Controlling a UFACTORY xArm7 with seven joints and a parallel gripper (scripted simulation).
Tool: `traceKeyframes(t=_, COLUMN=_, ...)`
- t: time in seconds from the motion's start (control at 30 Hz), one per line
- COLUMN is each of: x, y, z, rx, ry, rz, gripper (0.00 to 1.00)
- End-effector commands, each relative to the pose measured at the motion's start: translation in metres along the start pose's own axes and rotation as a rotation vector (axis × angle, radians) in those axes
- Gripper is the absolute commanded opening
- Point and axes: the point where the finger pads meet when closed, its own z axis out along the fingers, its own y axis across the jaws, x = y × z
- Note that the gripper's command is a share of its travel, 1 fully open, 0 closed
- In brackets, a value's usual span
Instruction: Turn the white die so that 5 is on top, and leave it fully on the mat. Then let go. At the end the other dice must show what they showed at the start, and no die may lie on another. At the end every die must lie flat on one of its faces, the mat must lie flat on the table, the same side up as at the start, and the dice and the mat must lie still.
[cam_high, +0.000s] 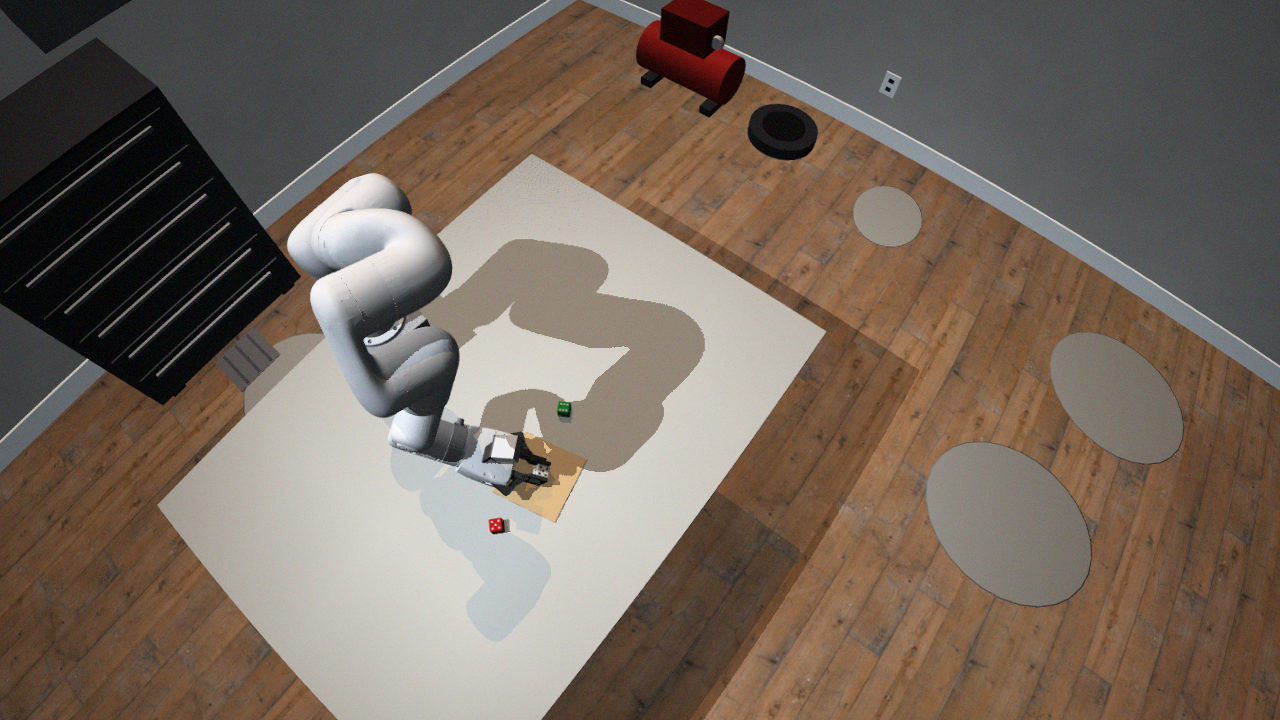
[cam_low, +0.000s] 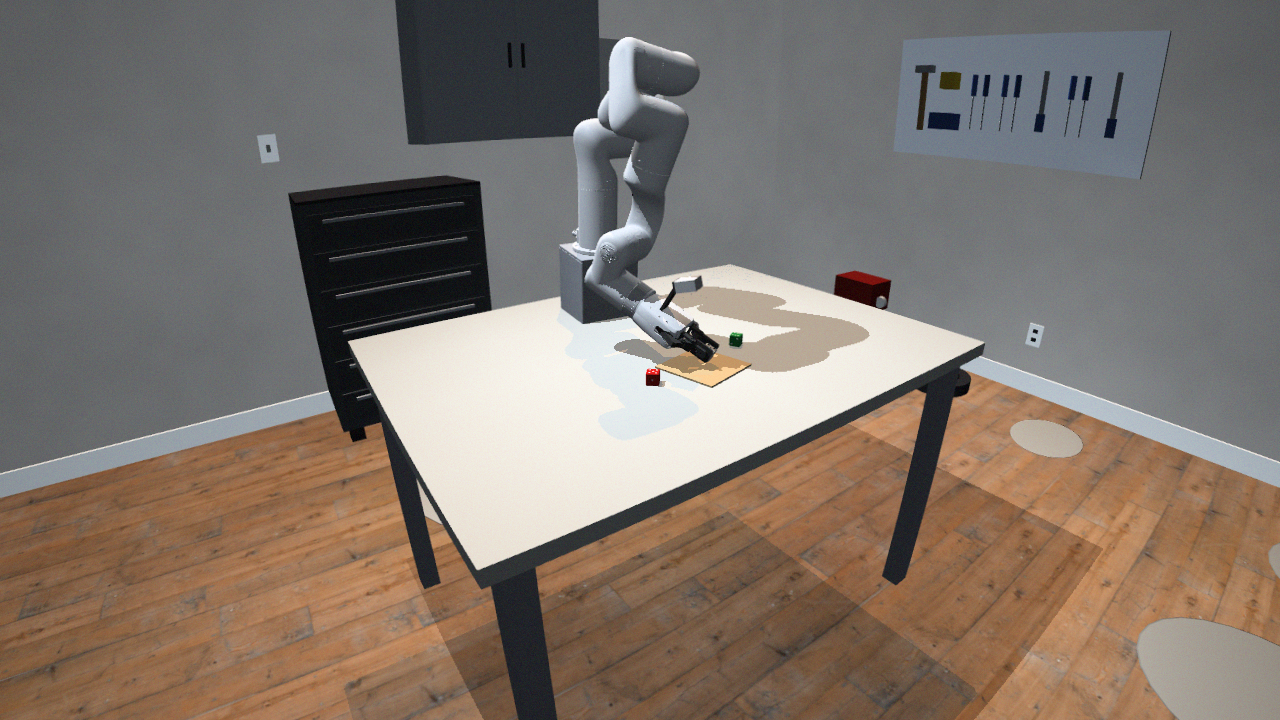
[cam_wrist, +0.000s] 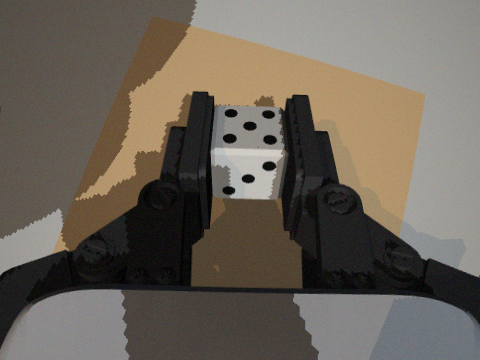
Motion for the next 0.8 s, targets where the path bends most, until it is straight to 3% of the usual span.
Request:
traceKeyframes(t=0.0, x=0.0003, y=0.0007, z=0.0004, rx=-0.001, ry=0.002, rz=-0.001, gripper=0.21)
traceKeyframes(t=0.77, x=-0.0097, y=0.0007, z=0.0058, rx=-0.001, ry=0.002, rz=-0.001, gripper=0.21)
